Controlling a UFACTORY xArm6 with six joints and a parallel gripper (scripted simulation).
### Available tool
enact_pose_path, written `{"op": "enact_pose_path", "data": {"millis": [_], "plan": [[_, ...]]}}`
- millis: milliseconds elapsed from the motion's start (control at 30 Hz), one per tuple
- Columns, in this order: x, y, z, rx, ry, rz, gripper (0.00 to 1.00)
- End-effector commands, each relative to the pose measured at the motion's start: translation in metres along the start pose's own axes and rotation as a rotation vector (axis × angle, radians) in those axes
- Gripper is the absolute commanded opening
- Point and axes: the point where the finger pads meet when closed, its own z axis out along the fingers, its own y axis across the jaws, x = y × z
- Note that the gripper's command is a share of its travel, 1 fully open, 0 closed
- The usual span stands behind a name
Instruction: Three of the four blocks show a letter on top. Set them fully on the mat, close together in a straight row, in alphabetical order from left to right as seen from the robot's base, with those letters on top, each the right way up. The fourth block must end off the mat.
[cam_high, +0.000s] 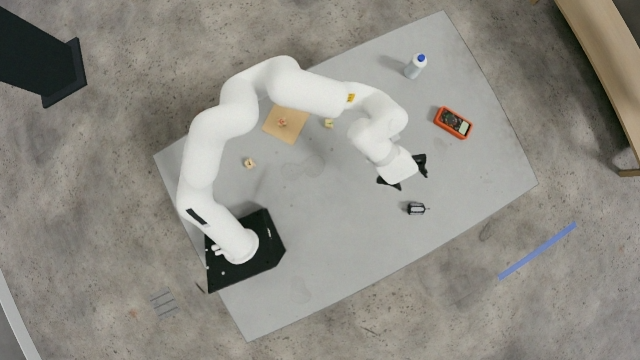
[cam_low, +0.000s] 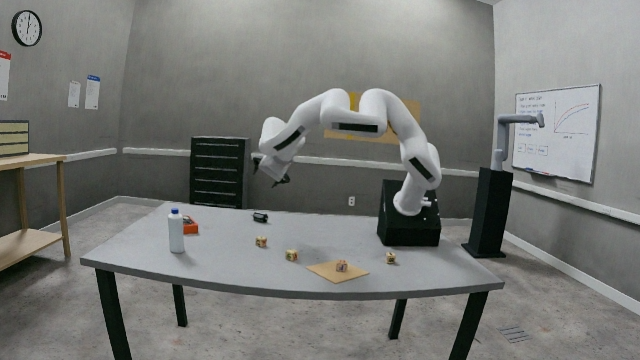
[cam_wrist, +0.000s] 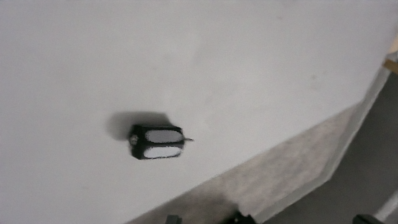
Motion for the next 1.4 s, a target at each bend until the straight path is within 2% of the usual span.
{"op": "enact_pose_path", "data": {"millis": [0, 100, 133, 367, 600, 667, 700, 1000, 1367], "plan": [[-0.01, 0.021, 0.005, -0.076, -0.021, 0.009, 1.0], [-0.011, 0.026, 0.005, -0.09, -0.021, 0.01, 1.0], [-0.014, 0.037, 0.007, -0.13, -0.018, 0.011, 1.0], [-0.018, 0.066, 0.009, -0.221, 0.003, 0.012, 1.0], [-0.015, 0.096, 0.009, -0.313, 0.053, 0.006, 1.0], [-0.015, 0.096, 0.009, -0.313, 0.053, 0.006, 1.0], [-0.011, 0.109, 0.008, -0.347, 0.082, 0.002, 1.0], [0.008, 0.14, 0.003, -0.422, 0.195, -0.018, 1.0], [0.027, 0.155, 0.0, -0.445, 0.288, -0.036, 1.0]]}}
